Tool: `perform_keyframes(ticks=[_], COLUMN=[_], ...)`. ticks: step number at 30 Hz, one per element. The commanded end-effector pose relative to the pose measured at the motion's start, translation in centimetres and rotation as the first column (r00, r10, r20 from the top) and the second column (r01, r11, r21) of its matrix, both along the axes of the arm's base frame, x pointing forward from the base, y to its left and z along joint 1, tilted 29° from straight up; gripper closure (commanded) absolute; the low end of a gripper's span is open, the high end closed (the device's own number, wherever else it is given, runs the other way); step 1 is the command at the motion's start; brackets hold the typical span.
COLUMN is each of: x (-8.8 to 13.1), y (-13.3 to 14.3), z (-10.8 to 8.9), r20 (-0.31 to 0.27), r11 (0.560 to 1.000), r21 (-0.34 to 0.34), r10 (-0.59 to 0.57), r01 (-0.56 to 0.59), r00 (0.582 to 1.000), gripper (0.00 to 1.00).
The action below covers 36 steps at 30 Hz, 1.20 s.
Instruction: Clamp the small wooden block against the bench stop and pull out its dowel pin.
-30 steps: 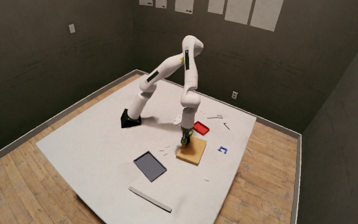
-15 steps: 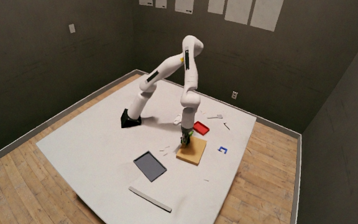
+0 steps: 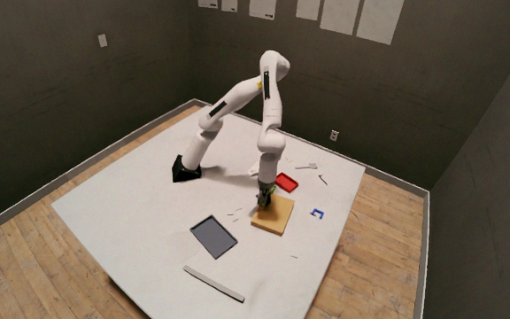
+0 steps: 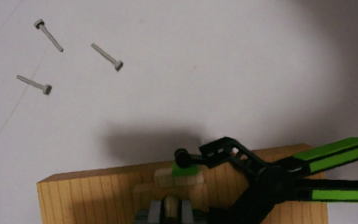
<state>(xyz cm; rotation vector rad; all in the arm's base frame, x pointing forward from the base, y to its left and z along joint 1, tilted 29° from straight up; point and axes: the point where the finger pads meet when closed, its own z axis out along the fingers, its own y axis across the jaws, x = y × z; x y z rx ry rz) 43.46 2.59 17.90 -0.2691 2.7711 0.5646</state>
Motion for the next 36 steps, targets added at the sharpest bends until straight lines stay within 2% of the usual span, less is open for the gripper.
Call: perform_keyframes(ticks=[1,36], x=[0.17,0.16], y=[0.14,0.13], z=[0.37,0.39], r20=[-0.007,-0.107], r11=[1.0,0.973], r21=[0.013,0.059], r10=[-0.026,-0.218], r01=[0.026,0.225], r00=[1.0,0.97], gripper=[0.9,0.9])
